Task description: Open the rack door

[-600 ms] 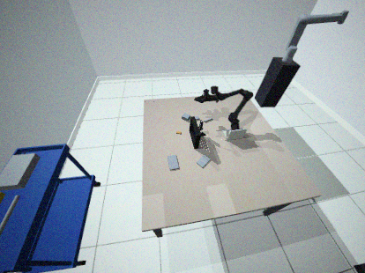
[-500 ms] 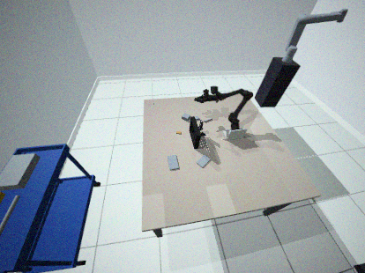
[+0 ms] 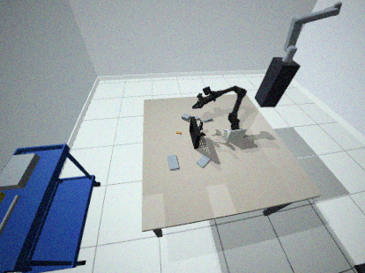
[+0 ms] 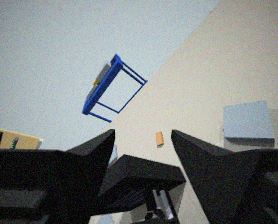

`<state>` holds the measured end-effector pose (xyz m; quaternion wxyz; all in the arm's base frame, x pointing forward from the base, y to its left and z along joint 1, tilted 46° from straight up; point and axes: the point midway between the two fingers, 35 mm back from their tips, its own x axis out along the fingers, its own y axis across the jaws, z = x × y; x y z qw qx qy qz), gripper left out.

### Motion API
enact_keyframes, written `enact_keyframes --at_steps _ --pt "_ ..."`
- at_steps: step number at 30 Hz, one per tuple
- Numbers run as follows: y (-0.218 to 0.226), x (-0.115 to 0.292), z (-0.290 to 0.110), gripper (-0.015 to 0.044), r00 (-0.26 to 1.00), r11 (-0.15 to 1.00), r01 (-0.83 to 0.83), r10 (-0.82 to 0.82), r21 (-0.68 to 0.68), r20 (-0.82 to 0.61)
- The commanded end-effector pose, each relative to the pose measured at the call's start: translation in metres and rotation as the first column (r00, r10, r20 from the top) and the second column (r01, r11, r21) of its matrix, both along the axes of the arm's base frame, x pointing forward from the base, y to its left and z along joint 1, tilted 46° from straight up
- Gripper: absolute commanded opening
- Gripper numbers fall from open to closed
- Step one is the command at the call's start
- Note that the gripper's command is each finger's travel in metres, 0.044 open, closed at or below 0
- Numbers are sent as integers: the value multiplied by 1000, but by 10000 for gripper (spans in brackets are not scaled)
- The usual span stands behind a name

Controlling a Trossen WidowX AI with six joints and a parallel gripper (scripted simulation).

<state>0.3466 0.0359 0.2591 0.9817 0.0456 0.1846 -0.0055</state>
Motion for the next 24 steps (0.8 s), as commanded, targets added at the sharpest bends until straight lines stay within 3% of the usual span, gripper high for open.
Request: enact_keyframes --at_steps 1,13,24 --pt "9 4 -15 289 995 1000 19 -19 0 -103" --pt "34 1 -63 289 907 993 70 -105 -98 -408" --pt "52 -14 -92 289 777 957 72 -230 -280 -587"
